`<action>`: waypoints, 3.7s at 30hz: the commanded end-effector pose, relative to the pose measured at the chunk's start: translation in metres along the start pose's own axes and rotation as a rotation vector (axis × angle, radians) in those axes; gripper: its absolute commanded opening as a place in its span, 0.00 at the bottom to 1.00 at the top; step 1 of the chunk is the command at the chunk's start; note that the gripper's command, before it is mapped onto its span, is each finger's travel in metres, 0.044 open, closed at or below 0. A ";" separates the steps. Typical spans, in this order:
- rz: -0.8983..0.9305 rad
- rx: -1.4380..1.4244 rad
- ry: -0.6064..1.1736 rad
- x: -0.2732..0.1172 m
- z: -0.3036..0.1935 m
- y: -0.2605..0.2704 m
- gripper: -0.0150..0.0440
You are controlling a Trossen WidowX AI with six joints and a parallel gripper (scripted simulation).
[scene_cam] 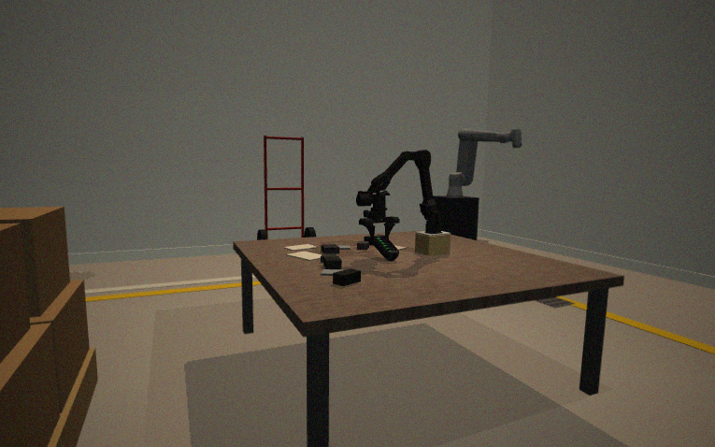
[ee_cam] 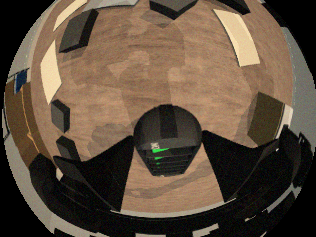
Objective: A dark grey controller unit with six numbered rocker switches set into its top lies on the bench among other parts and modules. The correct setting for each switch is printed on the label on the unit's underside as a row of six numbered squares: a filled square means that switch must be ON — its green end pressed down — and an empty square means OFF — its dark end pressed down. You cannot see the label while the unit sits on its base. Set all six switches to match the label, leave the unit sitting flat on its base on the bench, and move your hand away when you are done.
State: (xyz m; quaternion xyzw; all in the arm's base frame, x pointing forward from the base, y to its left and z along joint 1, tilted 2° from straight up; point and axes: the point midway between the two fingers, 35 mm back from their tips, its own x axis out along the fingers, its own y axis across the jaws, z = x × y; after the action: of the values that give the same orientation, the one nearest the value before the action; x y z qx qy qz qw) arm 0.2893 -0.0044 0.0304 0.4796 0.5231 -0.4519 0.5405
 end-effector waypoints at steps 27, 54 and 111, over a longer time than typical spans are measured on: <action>0.008 0.003 -0.055 -0.017 -0.020 0.001 0.82; 0.008 0.003 -0.100 -0.027 -0.038 0.000 0.82; 0.007 0.003 -0.187 -0.041 -0.078 0.000 0.82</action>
State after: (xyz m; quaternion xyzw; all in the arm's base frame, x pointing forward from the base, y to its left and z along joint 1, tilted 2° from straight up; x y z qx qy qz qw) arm 0.2754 0.0673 0.0699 0.4359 0.4705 -0.4946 0.5865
